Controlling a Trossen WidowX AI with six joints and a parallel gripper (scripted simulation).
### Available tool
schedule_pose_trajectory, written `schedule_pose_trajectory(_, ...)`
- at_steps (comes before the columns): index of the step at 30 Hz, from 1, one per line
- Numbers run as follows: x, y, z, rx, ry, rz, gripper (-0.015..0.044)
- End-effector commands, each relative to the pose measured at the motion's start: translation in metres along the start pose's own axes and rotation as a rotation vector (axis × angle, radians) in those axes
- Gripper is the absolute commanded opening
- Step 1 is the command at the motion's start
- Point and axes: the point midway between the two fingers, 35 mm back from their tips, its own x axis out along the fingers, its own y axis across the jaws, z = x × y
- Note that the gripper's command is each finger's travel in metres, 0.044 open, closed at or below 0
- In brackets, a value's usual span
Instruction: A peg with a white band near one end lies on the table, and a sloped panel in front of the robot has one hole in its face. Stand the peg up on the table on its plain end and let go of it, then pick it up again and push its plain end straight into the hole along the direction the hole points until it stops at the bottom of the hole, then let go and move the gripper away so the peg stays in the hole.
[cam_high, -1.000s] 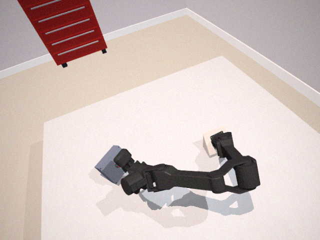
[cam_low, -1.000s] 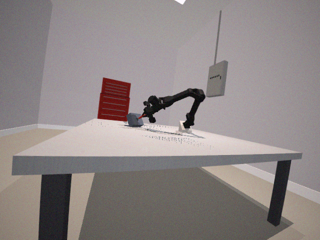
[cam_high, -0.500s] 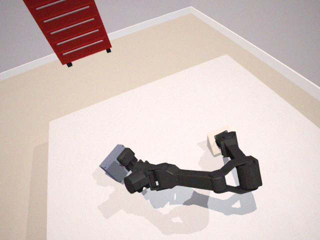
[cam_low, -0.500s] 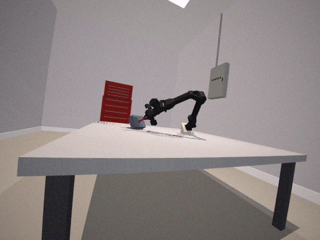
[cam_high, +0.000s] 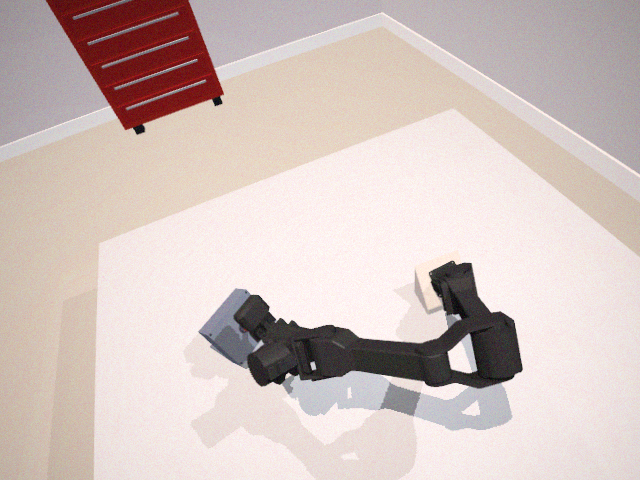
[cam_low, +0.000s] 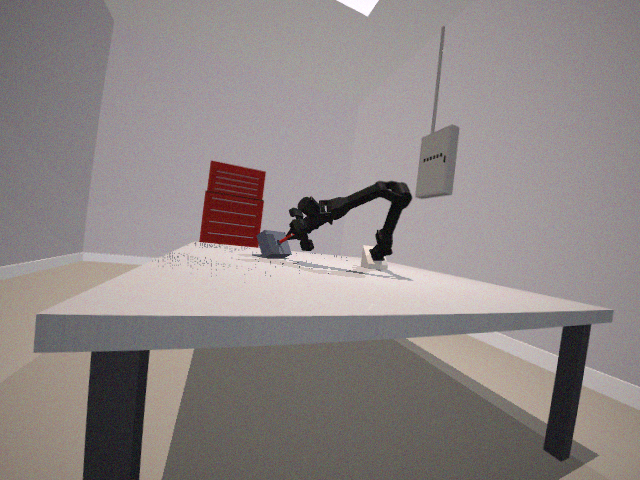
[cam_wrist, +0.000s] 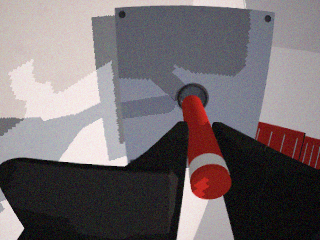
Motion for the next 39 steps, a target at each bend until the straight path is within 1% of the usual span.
schedule_pose_trajectory(1, 0.001, -0.001, 0.002, -0.001, -0.004, -0.001, 0.0000)
schedule_pose_trajectory(39, 0.025, -0.002, 0.002, -0.001, -0.005, -0.001, 0.0000)
